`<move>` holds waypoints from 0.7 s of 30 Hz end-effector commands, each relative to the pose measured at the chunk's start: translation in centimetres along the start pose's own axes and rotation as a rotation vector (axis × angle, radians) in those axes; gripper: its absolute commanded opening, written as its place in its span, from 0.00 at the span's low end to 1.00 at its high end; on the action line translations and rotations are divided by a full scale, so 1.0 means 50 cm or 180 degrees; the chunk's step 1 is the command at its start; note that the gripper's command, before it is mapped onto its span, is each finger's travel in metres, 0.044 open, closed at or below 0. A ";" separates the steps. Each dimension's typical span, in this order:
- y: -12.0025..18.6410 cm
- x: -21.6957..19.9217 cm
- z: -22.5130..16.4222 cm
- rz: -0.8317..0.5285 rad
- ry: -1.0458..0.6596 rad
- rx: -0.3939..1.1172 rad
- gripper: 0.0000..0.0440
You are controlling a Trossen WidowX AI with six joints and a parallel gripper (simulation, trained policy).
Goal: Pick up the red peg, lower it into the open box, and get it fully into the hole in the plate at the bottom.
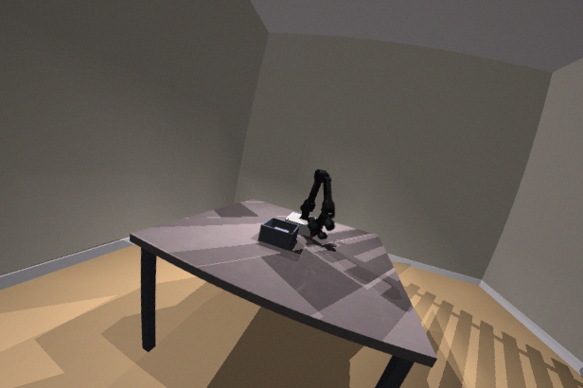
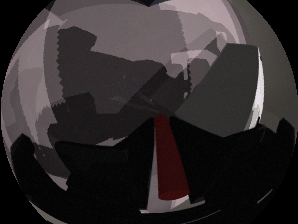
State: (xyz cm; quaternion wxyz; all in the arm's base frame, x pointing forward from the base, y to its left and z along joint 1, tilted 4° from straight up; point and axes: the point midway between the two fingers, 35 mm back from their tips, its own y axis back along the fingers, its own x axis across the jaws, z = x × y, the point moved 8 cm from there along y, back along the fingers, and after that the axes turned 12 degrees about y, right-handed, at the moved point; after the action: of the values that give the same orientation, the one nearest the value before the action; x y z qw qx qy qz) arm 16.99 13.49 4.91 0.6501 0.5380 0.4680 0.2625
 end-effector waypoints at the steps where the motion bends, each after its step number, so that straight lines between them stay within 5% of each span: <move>1: 0.019 0.000 0.007 0.0006 0.0022 -0.0081 0.00; 21: 0.180 -0.052 0.060 0.0053 -0.0119 -0.0463 0.00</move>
State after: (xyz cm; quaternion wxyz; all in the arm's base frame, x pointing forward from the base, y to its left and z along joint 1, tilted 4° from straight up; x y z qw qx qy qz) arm 19.61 12.71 13.36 0.6886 0.5009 0.4372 0.2895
